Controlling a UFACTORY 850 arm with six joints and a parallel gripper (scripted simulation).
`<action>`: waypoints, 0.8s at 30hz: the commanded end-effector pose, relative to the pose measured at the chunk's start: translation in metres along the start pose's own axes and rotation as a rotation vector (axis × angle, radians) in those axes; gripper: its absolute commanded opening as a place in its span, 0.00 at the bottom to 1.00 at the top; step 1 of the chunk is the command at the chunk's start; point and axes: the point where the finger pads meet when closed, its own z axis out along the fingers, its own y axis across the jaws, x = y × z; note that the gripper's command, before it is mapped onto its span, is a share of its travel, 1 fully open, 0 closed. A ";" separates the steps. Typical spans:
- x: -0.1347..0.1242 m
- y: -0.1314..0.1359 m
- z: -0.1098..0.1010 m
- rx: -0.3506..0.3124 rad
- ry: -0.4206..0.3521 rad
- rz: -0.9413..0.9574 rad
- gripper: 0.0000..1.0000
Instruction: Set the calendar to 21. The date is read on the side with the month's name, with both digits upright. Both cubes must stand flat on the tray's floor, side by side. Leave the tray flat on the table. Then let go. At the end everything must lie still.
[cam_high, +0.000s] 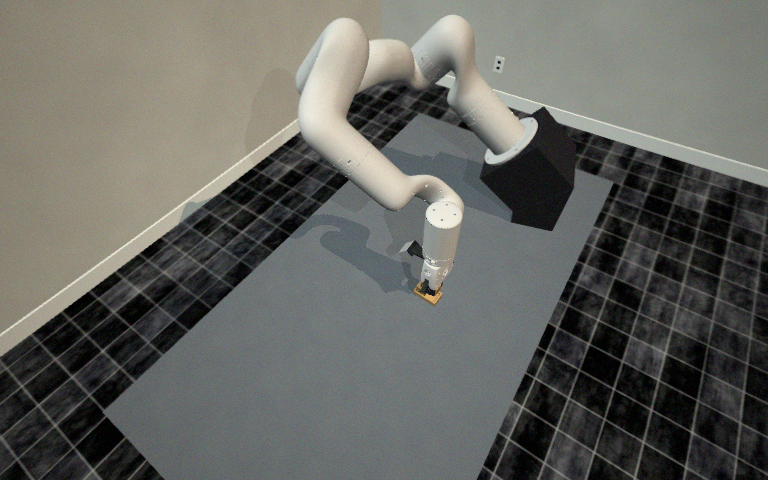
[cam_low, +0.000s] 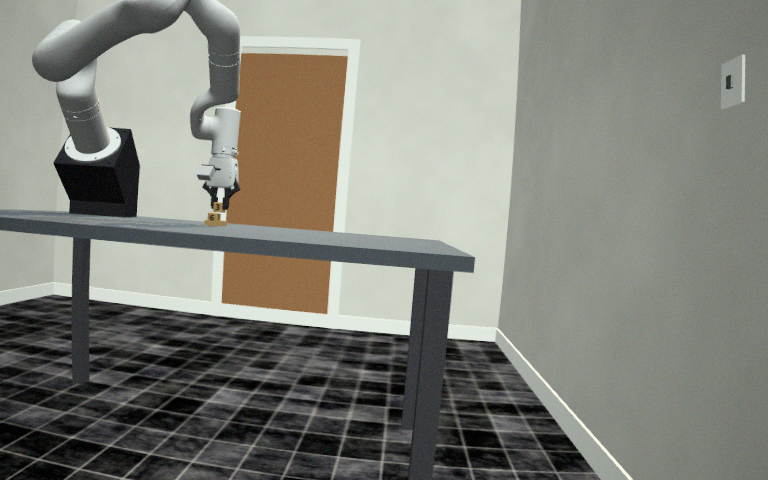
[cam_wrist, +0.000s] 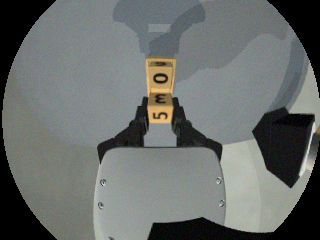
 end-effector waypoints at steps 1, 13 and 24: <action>0.000 -0.001 0.001 0.001 0.000 0.000 0.29; 0.000 -0.001 0.008 0.001 0.000 0.000 0.29; 0.000 -0.001 0.018 0.001 0.000 0.000 0.29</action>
